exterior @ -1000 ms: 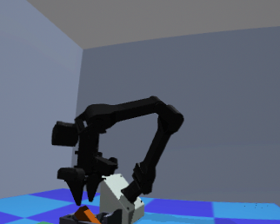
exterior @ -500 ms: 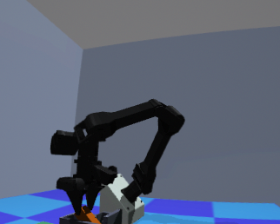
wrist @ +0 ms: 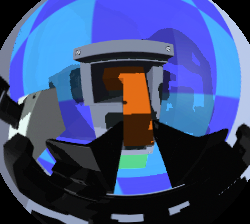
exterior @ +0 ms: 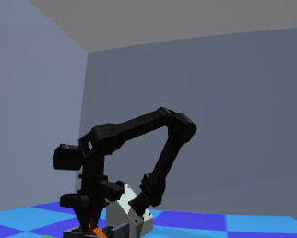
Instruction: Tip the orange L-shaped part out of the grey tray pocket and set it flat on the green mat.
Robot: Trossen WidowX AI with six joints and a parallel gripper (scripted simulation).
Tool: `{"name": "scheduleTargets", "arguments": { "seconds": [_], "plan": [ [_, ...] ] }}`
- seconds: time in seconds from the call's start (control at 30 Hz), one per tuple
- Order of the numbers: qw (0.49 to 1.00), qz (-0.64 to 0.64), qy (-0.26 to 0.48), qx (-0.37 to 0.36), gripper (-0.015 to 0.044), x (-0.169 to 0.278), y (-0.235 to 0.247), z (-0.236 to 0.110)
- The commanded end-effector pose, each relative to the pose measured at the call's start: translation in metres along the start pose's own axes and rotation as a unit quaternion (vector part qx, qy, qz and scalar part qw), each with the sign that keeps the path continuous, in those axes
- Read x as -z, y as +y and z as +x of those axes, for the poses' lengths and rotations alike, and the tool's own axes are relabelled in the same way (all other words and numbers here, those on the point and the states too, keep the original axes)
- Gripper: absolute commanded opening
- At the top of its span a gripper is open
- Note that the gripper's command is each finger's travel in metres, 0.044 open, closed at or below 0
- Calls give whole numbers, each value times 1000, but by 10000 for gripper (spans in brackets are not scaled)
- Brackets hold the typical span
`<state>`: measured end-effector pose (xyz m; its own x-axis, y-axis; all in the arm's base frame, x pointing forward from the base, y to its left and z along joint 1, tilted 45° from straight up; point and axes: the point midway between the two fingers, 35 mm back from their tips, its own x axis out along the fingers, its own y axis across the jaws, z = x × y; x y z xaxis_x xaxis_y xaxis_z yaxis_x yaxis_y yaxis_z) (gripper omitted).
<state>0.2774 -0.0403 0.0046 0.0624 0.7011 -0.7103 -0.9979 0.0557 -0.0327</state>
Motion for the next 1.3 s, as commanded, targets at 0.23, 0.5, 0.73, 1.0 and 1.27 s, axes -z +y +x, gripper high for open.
{"name": "scheduleTargets", "arguments": {
  "seconds": [0.23,0.5,0.73,1.0,1.27],
  "plan": [
    [1000,-1,0,0,82,0,0,0],
    [1000,-1,0,0,0,0,0,-1],
    [1000,1,0,1,0,0,0,-9],
    [1000,2,0,1,0,0,0,-21],
    [1000,2,0,1,0,1,0,-34]
  ]
}}
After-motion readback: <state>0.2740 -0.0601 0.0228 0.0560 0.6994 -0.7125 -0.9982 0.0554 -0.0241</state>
